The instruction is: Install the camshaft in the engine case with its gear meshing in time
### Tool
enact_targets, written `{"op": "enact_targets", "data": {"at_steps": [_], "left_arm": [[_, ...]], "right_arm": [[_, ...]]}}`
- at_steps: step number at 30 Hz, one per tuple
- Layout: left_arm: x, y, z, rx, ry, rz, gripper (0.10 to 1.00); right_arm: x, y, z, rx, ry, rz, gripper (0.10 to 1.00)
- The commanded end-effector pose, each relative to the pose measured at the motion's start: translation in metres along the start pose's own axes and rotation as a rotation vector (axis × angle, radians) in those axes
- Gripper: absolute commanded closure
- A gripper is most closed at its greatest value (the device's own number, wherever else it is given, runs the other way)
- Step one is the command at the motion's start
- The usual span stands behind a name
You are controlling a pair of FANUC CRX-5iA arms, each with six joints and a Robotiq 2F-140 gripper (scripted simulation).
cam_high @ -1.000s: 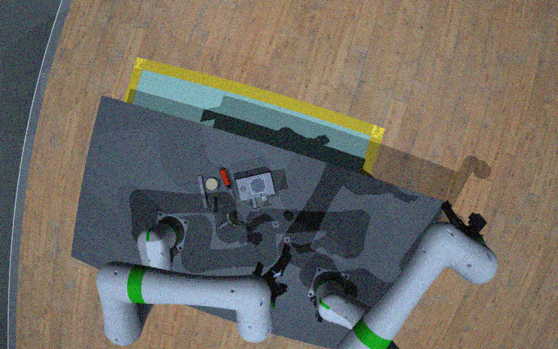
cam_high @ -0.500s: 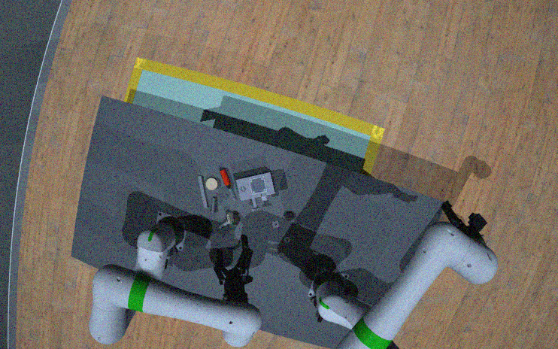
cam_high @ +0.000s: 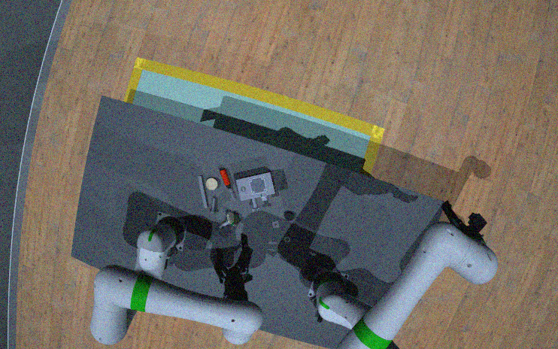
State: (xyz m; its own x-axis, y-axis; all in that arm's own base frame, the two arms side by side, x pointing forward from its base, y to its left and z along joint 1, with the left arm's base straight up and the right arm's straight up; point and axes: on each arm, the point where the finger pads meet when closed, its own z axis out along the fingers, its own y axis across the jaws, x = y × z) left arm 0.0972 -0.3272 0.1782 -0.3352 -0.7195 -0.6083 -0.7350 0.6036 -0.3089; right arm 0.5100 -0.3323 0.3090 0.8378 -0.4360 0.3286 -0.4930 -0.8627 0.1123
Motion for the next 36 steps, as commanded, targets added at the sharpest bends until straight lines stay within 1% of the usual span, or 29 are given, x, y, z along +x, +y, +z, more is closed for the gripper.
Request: {"op": "enact_targets", "data": {"at_steps": [1,3,12,17,27,28,36], "left_arm": [[0.006,0.003,0.007,0.0,0.001,-0.001,0.098],[0.006,0.003,0.007,0.0,0.001,-0.001,0.098],[0.028,0.014,0.033,0.0,0.001,-0.001,0.098],[0.036,0.018,0.043,0.0,0.001,-0.001,0.098],[0.04,0.02,0.048,0.0,0.001,-0.001,0.098],[0.04,0.02,0.048,0.0,0.001,-0.001,0.807],[0.04,0.02,0.048,0.0,0.001,-0.001,0.807]], "right_arm": [[0.001,0.0,-0.001,0.0,0.002,0.0,0.098],[0.001,0.0,-0.001,0.0,0.002,0.0,0.098],[0.001,0.0,-0.001,0.0,0.002,0.0,0.098],[0.001,0.0,-0.001,0.0,0.002,0.0,0.098],[0.001,0.0,-0.001,0.0,0.002,0.0,0.098],[0.001,0.0,-0.001,0.0,0.002,0.0,0.098],[0.001,0.0,-0.001,0.0,0.002,0.0,0.098]]}}
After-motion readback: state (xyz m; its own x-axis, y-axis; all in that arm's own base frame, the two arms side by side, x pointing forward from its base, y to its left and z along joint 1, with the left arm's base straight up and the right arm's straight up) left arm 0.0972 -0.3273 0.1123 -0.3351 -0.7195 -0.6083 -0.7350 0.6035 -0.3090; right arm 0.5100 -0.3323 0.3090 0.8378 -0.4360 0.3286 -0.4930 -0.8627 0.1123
